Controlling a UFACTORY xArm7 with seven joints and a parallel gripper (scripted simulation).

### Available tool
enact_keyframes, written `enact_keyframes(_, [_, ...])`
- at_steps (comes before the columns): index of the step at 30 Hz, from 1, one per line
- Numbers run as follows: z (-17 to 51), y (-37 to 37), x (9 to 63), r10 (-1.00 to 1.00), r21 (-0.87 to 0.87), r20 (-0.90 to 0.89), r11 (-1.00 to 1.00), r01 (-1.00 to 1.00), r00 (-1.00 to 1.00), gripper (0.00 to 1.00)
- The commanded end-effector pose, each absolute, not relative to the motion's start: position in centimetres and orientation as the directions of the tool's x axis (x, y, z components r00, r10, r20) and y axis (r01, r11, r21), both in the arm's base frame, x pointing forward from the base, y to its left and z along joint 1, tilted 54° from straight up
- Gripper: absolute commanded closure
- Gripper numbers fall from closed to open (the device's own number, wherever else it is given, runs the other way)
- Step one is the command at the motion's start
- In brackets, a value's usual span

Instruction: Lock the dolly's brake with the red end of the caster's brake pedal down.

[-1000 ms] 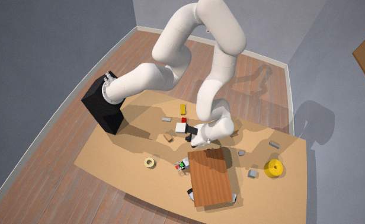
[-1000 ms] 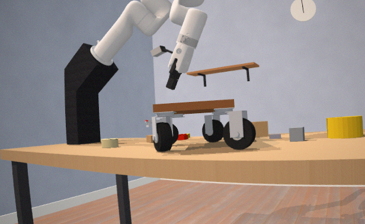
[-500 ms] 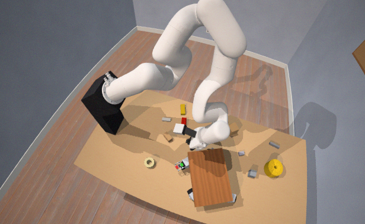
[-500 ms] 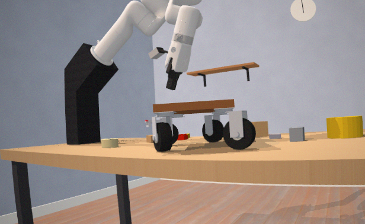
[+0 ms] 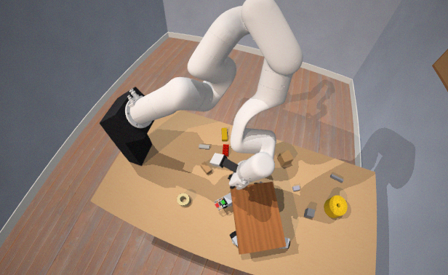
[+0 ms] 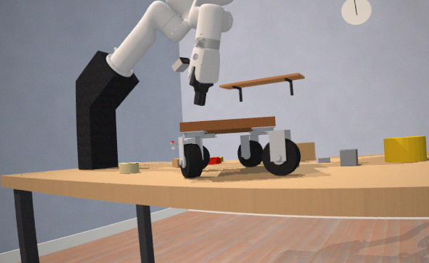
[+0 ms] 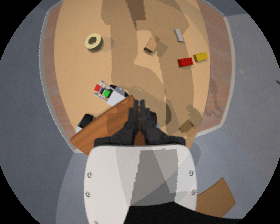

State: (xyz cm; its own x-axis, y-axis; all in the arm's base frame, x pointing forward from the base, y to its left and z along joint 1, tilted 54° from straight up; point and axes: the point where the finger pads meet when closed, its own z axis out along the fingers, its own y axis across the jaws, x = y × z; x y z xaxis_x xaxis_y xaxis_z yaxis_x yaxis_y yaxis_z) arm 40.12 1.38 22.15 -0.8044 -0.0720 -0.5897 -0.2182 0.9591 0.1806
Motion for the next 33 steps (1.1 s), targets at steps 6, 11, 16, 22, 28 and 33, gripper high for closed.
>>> enact_keyframes(6, [21.9,-1.9,40.7,0.182,0.335,-0.635,0.941,-0.055,-0.751,1.00])
enact_keyframes(11, [21.4,-4.2,40.6,0.333,0.423,-0.633,0.905,0.047,-0.699,1.00])
enact_keyframes(16, [20.5,-6.8,40.2,0.489,0.513,-0.608,0.843,0.160,-0.626,1.00])
enact_keyframes(22, [19.6,-8.7,39.6,0.592,0.572,-0.577,0.785,0.240,-0.563,1.00])
enact_keyframes(28, [19.5,-8.8,39.6,0.599,0.576,-0.574,0.780,0.245,-0.558,1.00])
enact_keyframes(33, [19.5,-8.8,39.6,0.599,0.576,-0.574,0.780,0.245,-0.558,1.00])
